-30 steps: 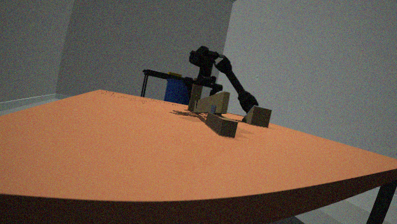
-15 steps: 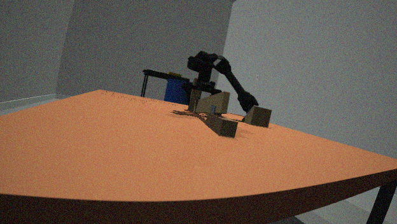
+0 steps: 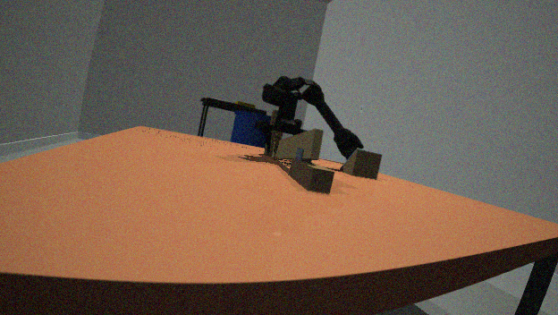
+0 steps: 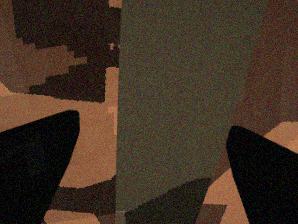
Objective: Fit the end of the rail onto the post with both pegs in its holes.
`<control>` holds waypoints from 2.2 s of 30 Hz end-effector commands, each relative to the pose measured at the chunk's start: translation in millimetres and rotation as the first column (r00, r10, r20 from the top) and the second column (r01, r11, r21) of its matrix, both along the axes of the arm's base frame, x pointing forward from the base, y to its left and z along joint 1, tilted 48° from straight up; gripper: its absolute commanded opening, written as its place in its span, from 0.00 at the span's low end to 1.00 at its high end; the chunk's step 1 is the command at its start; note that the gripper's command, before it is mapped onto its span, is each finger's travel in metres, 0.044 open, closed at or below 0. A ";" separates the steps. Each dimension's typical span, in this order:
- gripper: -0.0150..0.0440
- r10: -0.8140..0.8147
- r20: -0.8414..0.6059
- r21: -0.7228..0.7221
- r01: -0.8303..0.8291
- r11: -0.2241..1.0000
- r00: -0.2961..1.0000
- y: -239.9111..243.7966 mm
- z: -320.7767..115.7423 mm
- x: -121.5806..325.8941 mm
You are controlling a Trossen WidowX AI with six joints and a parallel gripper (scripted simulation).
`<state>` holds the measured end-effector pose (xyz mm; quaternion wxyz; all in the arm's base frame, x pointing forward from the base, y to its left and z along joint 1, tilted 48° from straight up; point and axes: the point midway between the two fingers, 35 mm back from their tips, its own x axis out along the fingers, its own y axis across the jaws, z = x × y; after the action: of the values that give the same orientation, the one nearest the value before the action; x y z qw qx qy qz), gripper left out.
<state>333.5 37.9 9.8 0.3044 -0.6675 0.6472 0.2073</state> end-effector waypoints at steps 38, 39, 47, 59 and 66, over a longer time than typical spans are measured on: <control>0.25 0.004 -0.005 -0.004 -0.004 1.000 1.000 3.5 3.0 -1.2; 0.25 0.004 -0.005 -0.004 -0.004 1.000 1.000 3.9 3.3 -1.2; 0.25 0.004 -0.005 -0.004 -0.004 1.000 1.000 6.9 6.0 -1.0; 0.25 0.004 -0.005 -0.004 -0.004 1.000 1.000 11.3 10.1 -0.6; 0.25 0.004 -0.005 -0.004 -0.004 1.000 1.000 13.9 12.5 -0.5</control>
<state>331.3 44.2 20.2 0.2945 -0.6686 0.6515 0.2046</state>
